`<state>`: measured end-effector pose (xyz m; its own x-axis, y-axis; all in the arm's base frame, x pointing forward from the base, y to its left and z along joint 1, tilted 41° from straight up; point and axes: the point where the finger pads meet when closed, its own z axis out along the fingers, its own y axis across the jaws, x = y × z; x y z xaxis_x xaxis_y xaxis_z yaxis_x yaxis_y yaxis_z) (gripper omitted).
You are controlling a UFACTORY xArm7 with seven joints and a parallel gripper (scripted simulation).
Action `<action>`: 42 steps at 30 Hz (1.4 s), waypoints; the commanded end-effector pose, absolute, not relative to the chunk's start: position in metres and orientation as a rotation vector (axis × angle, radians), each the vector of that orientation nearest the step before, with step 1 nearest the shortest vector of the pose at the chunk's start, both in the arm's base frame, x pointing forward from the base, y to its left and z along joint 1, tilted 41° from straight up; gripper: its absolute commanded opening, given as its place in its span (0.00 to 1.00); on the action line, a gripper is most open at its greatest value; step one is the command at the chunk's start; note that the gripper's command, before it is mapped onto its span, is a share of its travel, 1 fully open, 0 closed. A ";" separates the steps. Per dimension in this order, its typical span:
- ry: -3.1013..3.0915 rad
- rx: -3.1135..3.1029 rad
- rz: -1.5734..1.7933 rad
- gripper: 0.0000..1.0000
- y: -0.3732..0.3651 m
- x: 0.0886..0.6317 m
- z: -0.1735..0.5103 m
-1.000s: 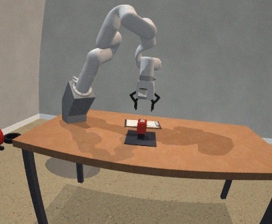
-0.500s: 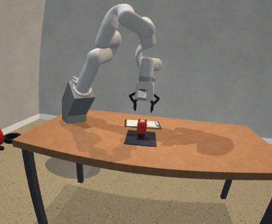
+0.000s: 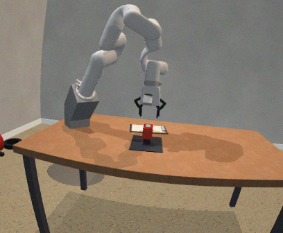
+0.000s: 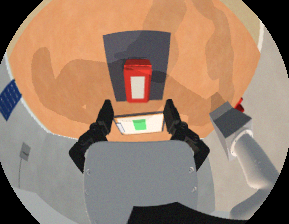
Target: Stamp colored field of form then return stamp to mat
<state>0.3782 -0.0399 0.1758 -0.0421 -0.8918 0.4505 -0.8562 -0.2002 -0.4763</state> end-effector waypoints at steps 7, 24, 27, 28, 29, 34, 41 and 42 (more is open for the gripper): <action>1.951 -2.137 -1.082 0.94 -0.050 0.393 0.156; 1.951 -2.137 -1.082 0.94 -0.075 0.425 0.109; 1.951 -2.137 -1.082 0.94 -0.077 0.427 0.107; 1.951 -2.137 -1.082 0.94 -0.077 0.427 0.107; 1.951 -2.137 -1.082 0.94 -0.077 0.427 0.106; 1.951 -2.137 -1.082 0.94 -0.078 0.428 0.105; 1.951 -2.137 -1.082 0.94 -0.078 0.428 0.105; 1.951 -2.137 -1.082 0.33 -0.078 0.428 0.105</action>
